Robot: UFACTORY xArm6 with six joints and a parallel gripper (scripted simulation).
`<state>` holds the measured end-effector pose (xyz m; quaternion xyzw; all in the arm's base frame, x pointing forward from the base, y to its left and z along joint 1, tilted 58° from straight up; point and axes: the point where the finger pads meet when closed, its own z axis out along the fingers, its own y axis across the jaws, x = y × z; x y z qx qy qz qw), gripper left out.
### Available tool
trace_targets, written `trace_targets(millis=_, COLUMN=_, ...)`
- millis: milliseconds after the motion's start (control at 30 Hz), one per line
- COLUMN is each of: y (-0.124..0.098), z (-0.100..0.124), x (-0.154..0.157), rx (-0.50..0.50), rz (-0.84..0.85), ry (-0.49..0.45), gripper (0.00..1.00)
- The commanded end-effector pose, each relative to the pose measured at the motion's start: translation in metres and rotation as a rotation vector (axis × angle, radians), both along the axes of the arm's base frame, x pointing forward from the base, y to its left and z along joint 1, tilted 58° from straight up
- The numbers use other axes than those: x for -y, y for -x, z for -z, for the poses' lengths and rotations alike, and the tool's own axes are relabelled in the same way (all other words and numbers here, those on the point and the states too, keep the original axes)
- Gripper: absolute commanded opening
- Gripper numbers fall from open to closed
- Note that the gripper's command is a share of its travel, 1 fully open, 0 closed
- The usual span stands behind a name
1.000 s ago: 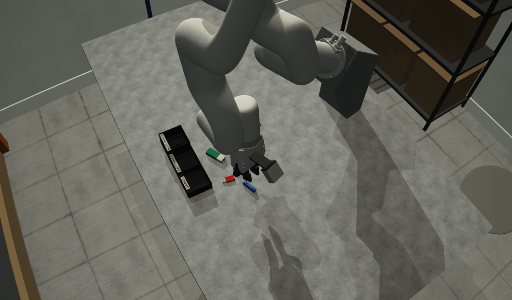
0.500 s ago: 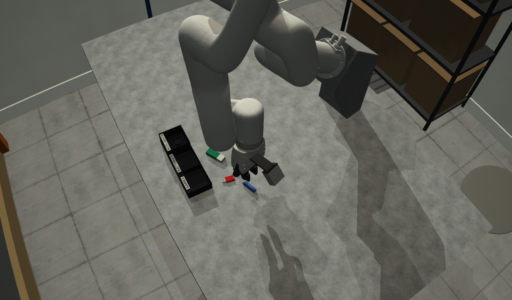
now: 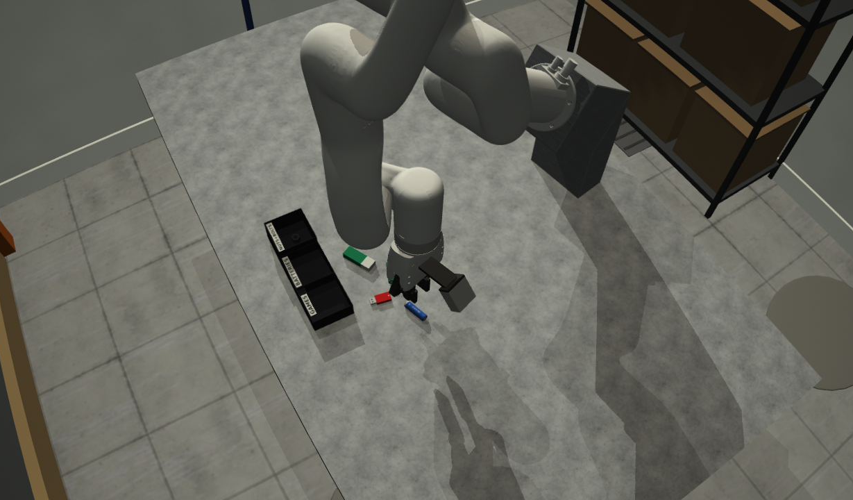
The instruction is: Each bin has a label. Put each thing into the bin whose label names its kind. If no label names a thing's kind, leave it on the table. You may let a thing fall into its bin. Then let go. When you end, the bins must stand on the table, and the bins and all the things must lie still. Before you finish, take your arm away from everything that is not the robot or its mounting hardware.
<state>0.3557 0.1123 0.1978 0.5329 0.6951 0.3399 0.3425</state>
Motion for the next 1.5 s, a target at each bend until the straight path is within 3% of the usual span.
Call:
trace_targets(millis=0, y=0.0, z=-0.001, x=0.0, rx=0.0, rz=0.002, ry=0.001, gripper=0.28)
trace_targets(millis=400, y=0.0, z=-0.001, x=0.0, rx=0.0, rz=0.002, ry=0.001, gripper=0.28)
trace_targets(millis=867, y=-0.047, z=0.029, x=-0.006, rx=0.0, rz=0.002, ry=0.002, gripper=0.28)
trace_targets(millis=1467, y=-0.059, z=0.037, x=-0.007, rx=0.0, rz=0.002, ry=0.002, gripper=0.28)
